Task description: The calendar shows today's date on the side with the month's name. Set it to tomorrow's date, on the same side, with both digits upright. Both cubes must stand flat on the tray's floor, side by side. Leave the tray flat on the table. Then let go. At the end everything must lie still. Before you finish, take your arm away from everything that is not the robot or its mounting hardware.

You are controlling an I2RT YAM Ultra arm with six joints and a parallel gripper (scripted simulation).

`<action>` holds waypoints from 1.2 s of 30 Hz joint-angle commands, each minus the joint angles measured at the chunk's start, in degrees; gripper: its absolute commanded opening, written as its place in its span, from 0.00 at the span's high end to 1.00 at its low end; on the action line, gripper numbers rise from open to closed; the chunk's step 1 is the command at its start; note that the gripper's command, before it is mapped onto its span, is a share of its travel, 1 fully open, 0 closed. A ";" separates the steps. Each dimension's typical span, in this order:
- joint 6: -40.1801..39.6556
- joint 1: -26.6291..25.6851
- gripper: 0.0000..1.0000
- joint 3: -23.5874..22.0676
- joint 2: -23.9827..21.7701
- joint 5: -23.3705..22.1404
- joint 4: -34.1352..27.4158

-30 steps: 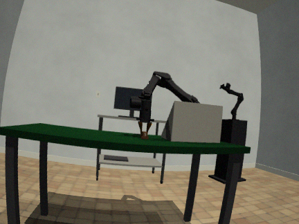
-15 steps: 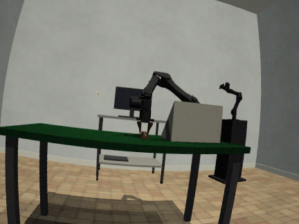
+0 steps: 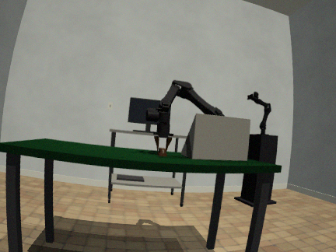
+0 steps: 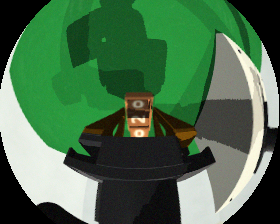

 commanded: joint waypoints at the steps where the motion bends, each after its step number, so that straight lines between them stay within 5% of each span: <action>1: 1.51 1.86 0.55 0.79 -1.50 0.41 -2.94; 11: 8.90 7.50 0.55 4.80 -6.02 -0.28 -16.26; 24: 12.11 9.99 0.55 7.31 -7.51 -0.74 -22.32; 25: 12.11 9.99 0.00 7.31 -7.51 -0.74 -22.32; 36: 12.11 9.99 0.00 7.31 -7.51 -0.74 -22.32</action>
